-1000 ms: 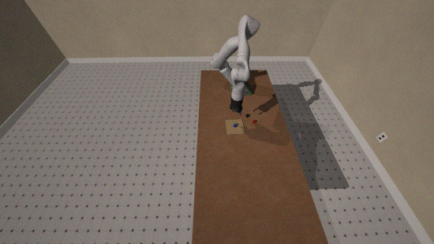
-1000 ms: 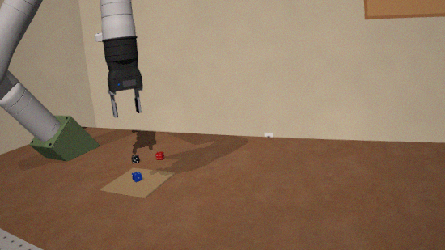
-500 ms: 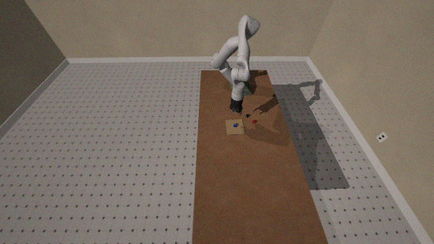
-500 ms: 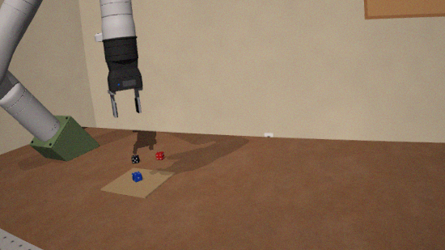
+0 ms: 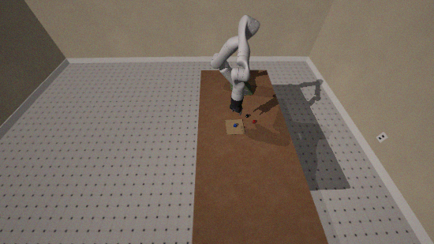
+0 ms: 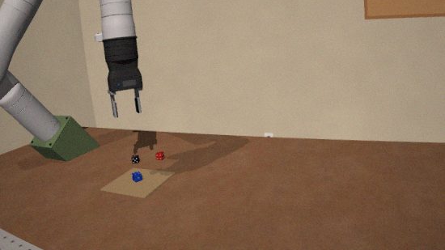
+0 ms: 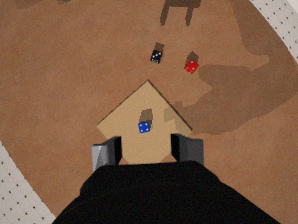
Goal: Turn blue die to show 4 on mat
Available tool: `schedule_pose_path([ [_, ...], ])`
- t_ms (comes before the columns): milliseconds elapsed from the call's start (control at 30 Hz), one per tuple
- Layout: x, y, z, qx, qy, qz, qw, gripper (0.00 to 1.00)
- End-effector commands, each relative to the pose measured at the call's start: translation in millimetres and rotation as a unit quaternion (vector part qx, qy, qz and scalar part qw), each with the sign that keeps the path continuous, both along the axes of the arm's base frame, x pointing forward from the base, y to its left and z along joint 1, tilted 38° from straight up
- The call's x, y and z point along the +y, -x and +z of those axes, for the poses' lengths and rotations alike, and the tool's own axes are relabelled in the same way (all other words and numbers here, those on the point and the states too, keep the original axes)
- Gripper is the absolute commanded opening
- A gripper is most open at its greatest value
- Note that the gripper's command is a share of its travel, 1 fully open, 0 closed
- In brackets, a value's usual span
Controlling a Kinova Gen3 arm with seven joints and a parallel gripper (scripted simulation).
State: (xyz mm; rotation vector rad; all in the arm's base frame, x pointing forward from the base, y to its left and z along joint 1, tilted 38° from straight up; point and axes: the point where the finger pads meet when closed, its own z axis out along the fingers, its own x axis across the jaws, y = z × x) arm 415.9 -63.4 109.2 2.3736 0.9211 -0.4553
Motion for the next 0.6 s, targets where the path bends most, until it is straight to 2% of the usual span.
schedule_pose_path([
  [0, 0.5, -0.5, 0.4, -0.001, 0.0, 0.001, 1.0, 1.0],
  [567, 0.5, -0.5, 0.4, -0.001, 0.0, 0.001, 1.0, 1.0],
])
